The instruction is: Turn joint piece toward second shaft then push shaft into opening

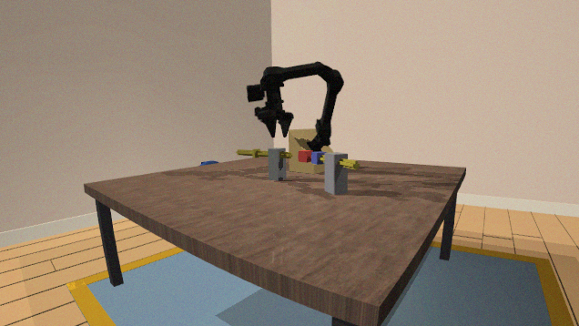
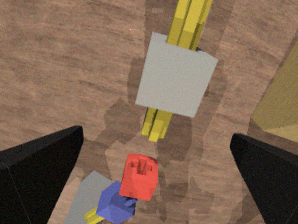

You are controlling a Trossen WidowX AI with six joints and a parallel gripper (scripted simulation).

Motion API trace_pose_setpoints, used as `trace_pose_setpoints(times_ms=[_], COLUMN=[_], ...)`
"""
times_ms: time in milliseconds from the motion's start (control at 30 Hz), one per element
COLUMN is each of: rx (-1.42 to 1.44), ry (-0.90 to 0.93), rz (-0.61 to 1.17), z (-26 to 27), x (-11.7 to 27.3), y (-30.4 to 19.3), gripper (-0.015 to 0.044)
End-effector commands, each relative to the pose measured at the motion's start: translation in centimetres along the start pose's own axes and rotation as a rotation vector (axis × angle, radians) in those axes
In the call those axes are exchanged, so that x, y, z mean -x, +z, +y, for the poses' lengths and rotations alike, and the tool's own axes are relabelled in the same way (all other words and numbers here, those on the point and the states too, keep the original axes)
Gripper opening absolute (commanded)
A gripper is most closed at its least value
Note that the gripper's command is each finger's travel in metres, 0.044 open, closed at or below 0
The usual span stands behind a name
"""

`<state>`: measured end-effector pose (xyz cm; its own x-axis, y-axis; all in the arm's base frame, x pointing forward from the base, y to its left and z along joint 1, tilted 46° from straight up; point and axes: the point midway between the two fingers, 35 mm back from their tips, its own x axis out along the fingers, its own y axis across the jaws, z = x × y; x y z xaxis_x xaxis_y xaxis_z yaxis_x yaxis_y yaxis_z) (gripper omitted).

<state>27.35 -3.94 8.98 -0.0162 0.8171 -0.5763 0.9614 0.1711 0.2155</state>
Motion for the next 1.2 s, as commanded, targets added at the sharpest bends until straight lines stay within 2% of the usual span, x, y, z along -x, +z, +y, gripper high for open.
trace_pose_setpoints(times_ms=[0, 1167], rx=[0.110, 1.301], ry=[-0.006, -0.131], rz=[-0.015, -0.106], z=[0.0, -3.9], x=[0.4, 3.0], y=[1.9, 18.9], gripper=[0.0440, 0.0440])
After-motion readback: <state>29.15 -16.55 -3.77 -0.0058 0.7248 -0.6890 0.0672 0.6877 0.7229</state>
